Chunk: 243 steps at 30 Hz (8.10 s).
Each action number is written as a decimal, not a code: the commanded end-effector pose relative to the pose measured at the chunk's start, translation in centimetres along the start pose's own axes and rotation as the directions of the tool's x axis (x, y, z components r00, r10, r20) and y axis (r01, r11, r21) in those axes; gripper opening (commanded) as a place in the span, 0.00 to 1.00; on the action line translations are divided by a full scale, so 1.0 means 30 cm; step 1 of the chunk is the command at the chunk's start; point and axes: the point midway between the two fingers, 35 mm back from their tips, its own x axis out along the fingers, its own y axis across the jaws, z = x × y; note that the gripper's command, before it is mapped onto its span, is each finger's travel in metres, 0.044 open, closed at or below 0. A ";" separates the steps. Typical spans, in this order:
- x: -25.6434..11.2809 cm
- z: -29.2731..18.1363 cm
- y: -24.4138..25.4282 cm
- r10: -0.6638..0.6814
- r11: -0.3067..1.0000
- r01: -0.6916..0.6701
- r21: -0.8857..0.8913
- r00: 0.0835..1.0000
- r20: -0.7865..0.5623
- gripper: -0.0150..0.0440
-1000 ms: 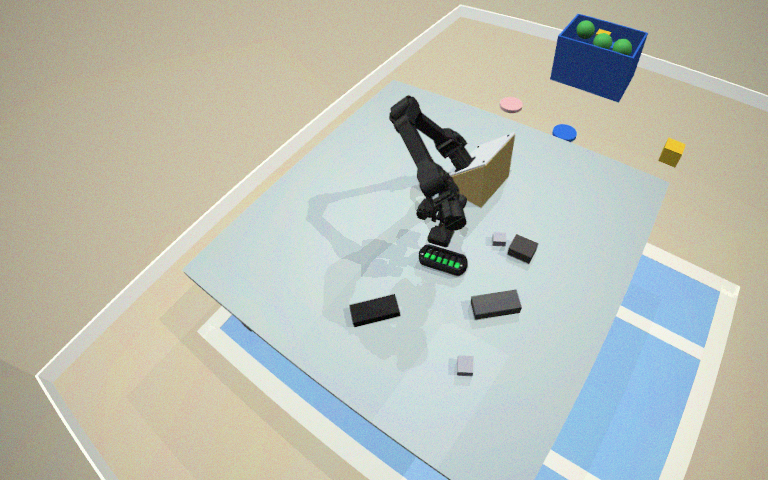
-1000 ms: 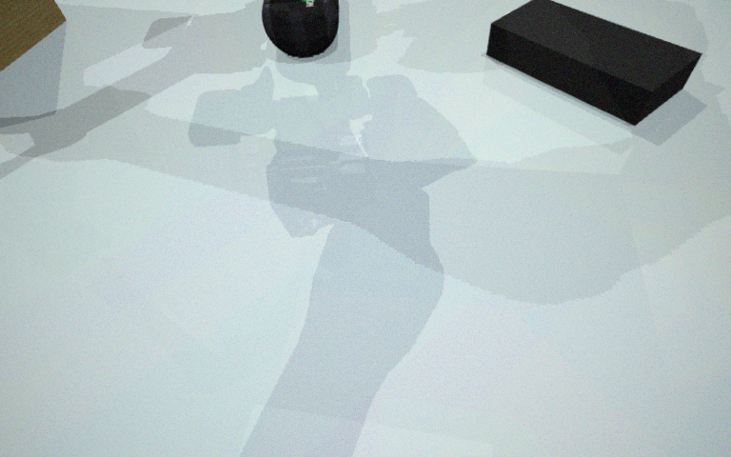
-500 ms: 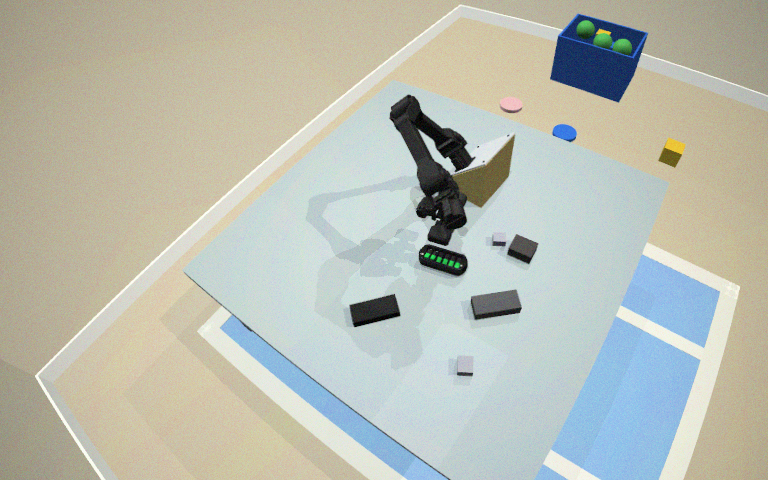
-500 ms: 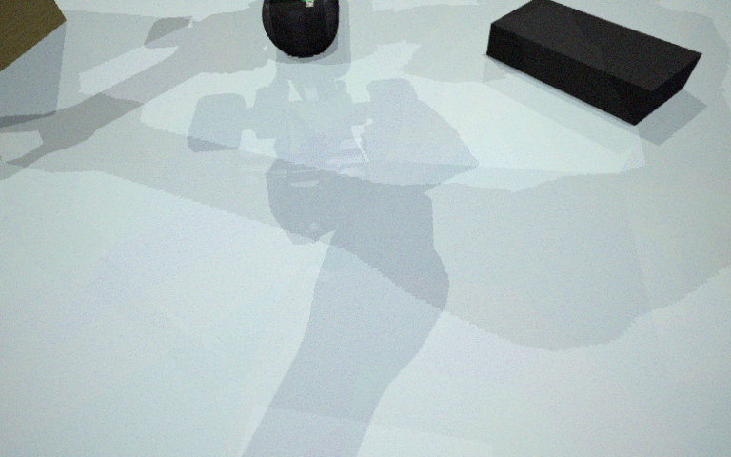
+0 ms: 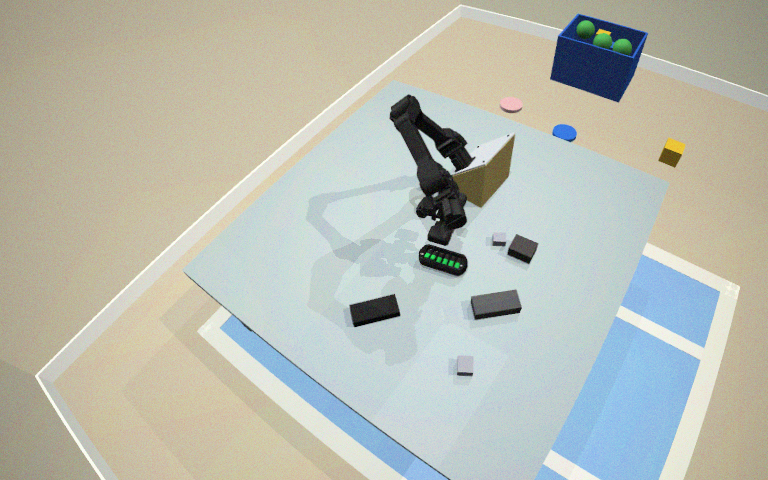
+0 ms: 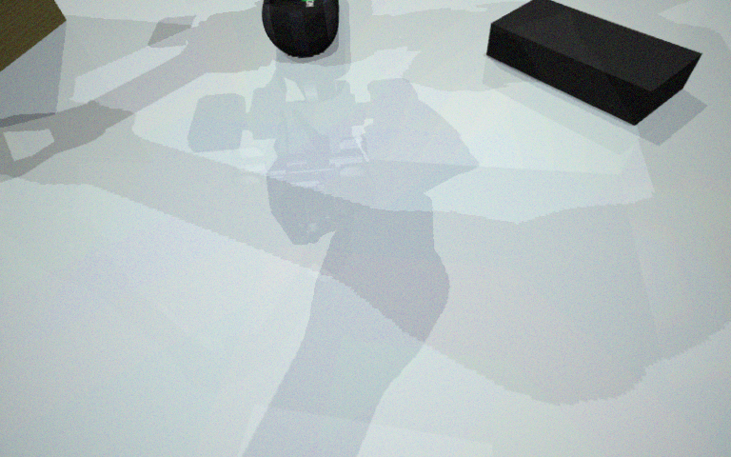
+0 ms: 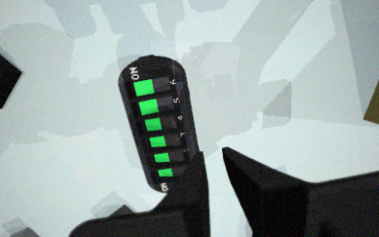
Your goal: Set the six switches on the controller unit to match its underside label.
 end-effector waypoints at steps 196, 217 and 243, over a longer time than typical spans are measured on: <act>0.157 0.134 0.130 0.204 0.936 -0.219 -0.275 0.975 -0.082 0.25; 0.092 -0.048 0.191 -0.001 0.953 -0.002 -0.303 1.000 -0.010 0.25; 0.225 -0.048 0.192 -0.001 0.953 -0.002 -0.303 1.000 -0.009 0.25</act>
